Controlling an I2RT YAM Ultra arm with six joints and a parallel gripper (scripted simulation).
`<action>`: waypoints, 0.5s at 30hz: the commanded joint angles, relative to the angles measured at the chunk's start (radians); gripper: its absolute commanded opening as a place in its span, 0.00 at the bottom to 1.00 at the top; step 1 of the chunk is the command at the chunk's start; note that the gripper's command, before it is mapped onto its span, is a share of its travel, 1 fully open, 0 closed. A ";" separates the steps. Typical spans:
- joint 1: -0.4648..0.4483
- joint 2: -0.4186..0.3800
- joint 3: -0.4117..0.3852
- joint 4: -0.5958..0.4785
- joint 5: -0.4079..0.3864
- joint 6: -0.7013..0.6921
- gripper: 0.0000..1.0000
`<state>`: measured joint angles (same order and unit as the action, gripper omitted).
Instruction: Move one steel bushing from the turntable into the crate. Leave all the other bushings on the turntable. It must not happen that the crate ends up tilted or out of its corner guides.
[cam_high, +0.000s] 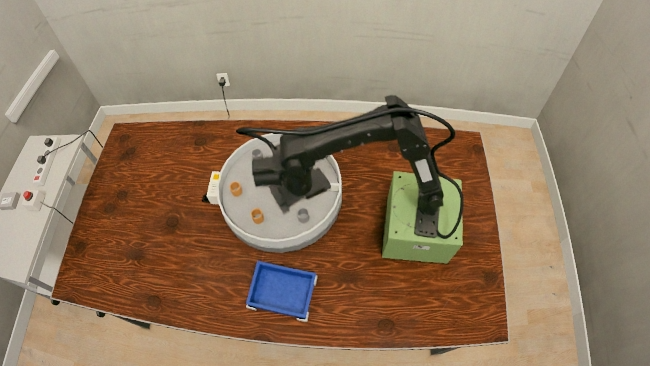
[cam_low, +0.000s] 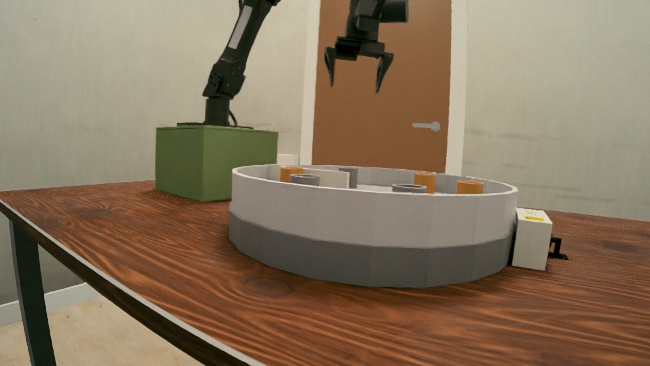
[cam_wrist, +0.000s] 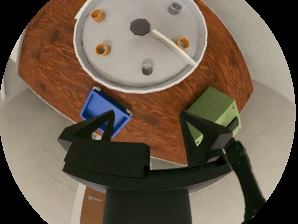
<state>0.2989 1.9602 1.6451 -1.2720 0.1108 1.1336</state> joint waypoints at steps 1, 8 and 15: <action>-0.102 0.008 -0.028 0.038 -0.027 -0.191 1.00; -0.262 0.007 -0.019 0.072 -0.053 -0.385 1.00; -0.425 0.018 -0.057 0.103 -0.085 -0.580 1.00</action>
<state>-0.0788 1.9865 1.5959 -1.1965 0.0441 0.6754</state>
